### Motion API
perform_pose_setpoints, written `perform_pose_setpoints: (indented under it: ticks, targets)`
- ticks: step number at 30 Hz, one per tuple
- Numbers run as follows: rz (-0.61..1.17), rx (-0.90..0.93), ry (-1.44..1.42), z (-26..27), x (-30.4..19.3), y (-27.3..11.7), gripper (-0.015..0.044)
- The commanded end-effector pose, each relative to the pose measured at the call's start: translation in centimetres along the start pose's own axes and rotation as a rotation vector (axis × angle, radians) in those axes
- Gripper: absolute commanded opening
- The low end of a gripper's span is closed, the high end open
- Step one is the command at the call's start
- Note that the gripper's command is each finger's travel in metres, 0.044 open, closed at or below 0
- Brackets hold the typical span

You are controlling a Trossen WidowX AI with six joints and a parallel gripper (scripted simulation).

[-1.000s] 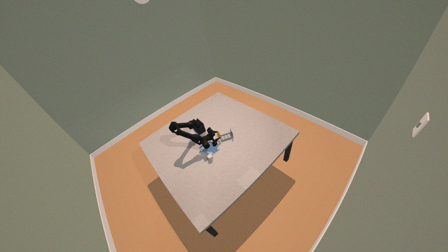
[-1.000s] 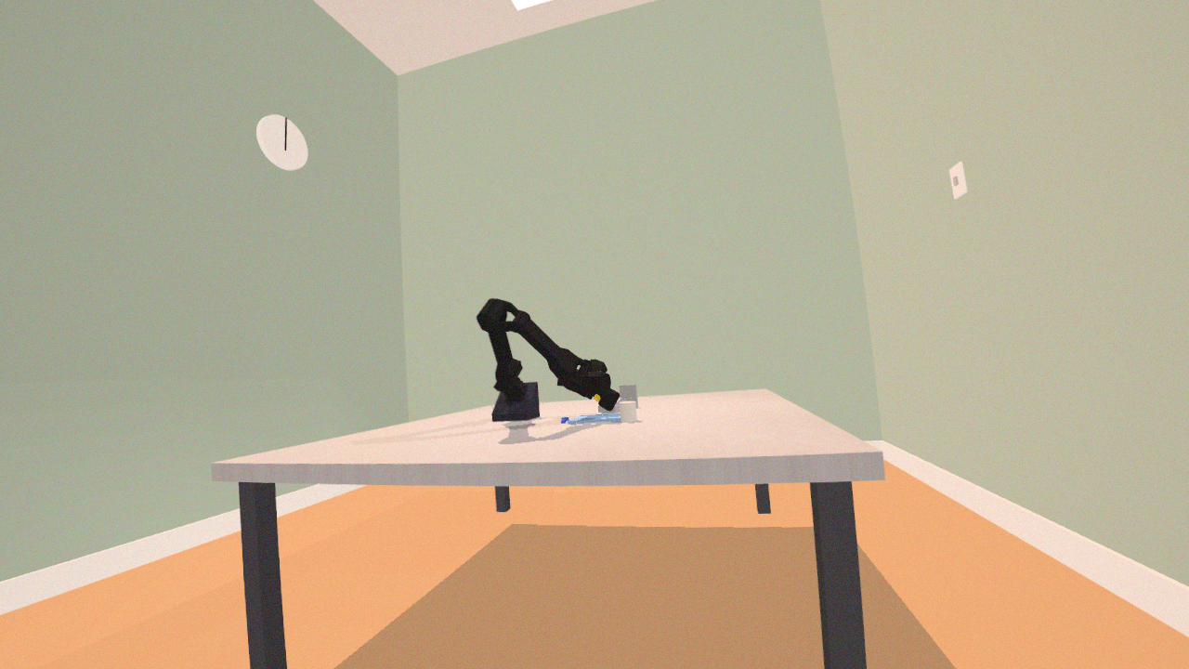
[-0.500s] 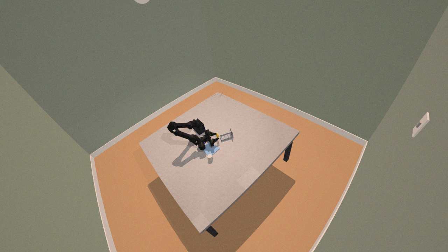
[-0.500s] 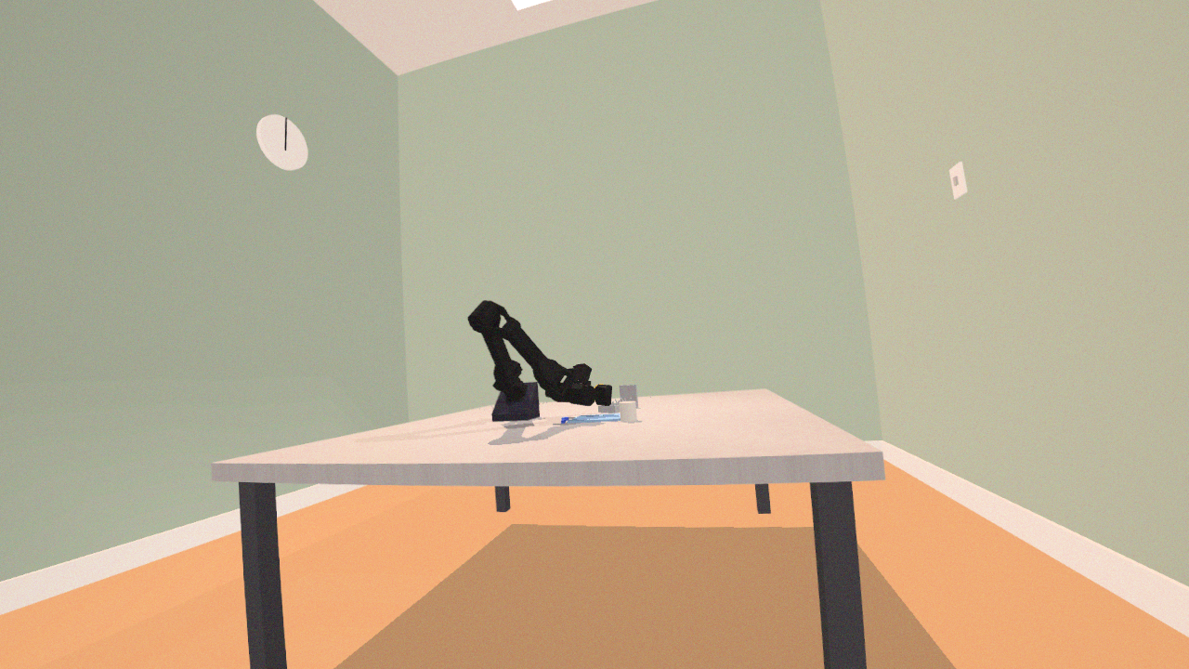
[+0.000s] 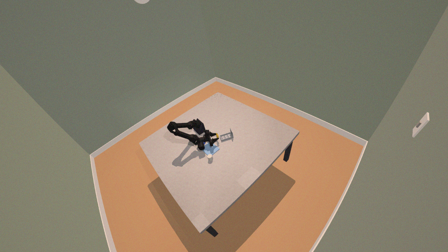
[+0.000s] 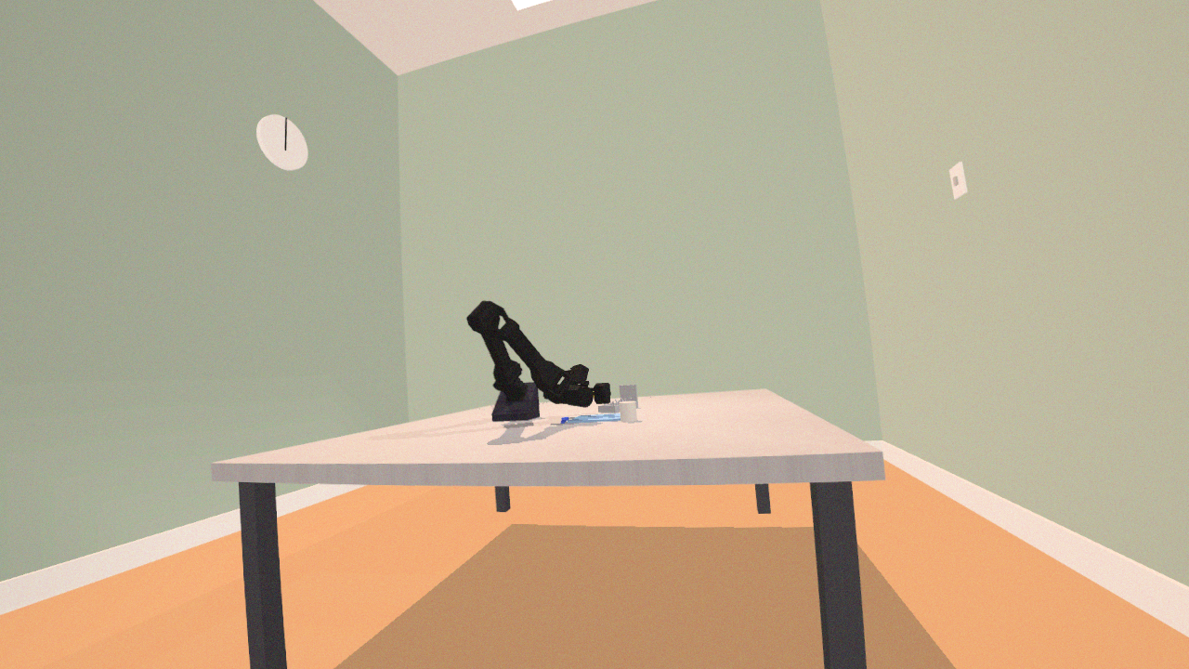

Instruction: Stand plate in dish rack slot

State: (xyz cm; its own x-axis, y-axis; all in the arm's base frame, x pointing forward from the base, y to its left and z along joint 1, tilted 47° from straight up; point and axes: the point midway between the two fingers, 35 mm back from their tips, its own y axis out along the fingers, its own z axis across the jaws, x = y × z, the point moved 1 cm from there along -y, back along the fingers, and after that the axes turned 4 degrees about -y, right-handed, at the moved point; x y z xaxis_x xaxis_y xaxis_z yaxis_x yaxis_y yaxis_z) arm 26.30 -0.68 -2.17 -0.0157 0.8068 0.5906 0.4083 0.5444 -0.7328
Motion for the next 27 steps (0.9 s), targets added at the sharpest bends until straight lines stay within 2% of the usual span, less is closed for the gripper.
perform_pose_setpoints:
  ticks: [1, 27]
  targets:
    - [-0.001, 0.007, 0.006, 0.2, 0.2, 1.0, 0.0000]
    - [-0.005, 0.009, 0.003, 0.4, 0.5, 4.0, 0.0000]
